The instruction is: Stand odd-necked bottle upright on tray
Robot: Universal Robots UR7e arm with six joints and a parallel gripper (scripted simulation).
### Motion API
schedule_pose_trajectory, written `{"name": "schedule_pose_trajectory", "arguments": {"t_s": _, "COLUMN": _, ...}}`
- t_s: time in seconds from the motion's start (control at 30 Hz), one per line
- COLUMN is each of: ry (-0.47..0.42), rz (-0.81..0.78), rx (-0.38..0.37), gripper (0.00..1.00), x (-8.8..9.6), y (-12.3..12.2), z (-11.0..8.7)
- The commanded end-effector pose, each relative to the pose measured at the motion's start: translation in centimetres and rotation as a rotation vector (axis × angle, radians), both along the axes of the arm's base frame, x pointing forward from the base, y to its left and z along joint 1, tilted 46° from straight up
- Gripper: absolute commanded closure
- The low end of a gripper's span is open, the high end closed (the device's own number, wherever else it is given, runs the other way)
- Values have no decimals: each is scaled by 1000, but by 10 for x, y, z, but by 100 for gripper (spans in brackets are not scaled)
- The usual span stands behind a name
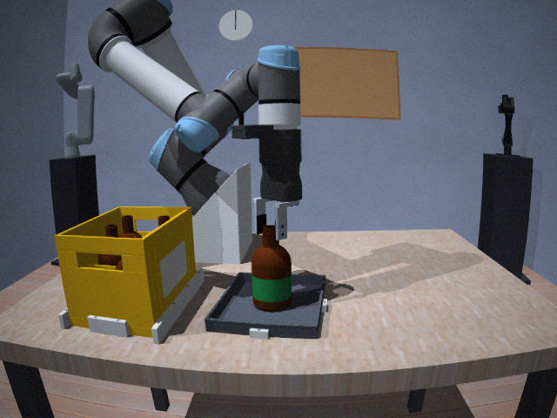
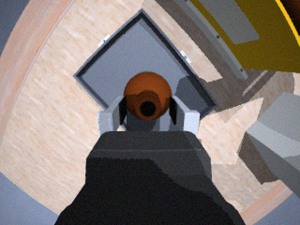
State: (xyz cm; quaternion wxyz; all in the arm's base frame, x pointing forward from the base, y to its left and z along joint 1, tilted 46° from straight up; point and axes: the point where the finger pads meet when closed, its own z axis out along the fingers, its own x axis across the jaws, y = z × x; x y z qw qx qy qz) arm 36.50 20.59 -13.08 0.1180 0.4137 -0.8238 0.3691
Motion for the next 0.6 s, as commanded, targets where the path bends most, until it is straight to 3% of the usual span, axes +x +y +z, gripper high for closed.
{"name": "schedule_pose_trajectory", "arguments": {"t_s": 0.0, "ry": -1, "rz": 0, "rx": 1, "gripper": 0, "x": 0, "y": 3, "z": 3}}
{"name": "schedule_pose_trajectory", "arguments": {"t_s": 0.57, "ry": -1, "rz": 0, "rx": 1, "gripper": 0, "x": -4, "y": 24, "z": 24}}
